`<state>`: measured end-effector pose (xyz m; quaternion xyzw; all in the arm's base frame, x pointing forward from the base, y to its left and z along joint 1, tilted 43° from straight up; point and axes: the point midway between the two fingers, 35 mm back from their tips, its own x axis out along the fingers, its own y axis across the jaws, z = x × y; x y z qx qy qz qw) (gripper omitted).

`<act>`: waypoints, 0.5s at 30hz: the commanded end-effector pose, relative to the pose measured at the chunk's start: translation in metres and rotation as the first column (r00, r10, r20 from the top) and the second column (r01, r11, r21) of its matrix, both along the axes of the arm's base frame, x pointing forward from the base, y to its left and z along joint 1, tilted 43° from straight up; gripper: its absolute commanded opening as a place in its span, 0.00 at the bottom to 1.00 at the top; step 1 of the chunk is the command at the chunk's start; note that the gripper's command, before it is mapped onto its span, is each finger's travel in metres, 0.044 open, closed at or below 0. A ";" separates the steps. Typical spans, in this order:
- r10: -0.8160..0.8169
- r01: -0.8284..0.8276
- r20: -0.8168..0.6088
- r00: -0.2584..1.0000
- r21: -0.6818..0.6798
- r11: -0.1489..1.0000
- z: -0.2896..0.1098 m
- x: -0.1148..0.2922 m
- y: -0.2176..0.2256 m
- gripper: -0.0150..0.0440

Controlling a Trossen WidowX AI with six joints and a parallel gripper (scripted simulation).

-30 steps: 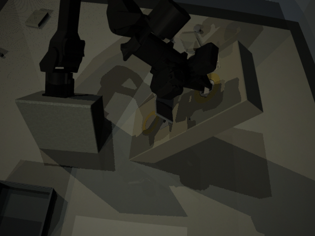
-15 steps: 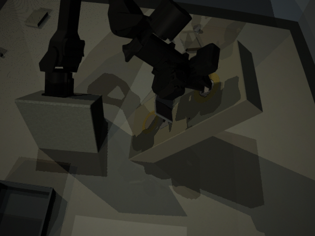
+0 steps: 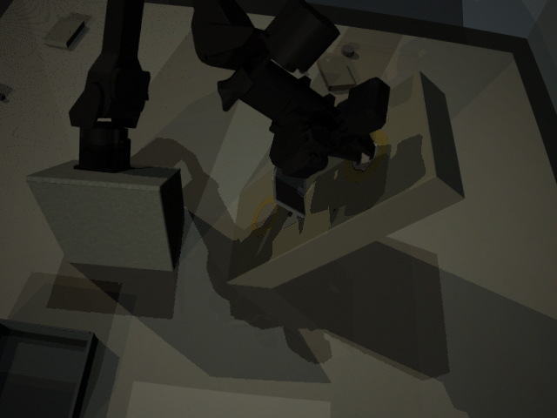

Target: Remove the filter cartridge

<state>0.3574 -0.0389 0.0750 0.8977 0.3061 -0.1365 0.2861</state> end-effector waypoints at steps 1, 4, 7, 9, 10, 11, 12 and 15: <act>0.000 0.000 -0.011 1.000 -0.004 1.000 -0.005 0.004 0.002 0.40; 0.000 0.000 0.000 1.000 0.001 1.000 0.000 0.000 0.000 0.39; 0.000 0.000 0.000 1.000 0.001 1.000 0.000 0.000 0.000 0.36; 0.000 0.000 0.000 1.000 0.001 1.000 0.000 0.000 0.000 0.34; 0.000 0.000 0.000 1.000 0.001 1.000 0.000 0.000 0.000 0.33; 0.000 0.000 0.000 1.000 0.001 1.000 0.000 0.000 0.000 0.31; 0.000 0.000 0.000 1.000 0.001 1.000 0.000 0.000 0.000 0.30; 0.000 0.000 0.000 1.000 0.001 1.000 0.000 0.000 0.000 0.25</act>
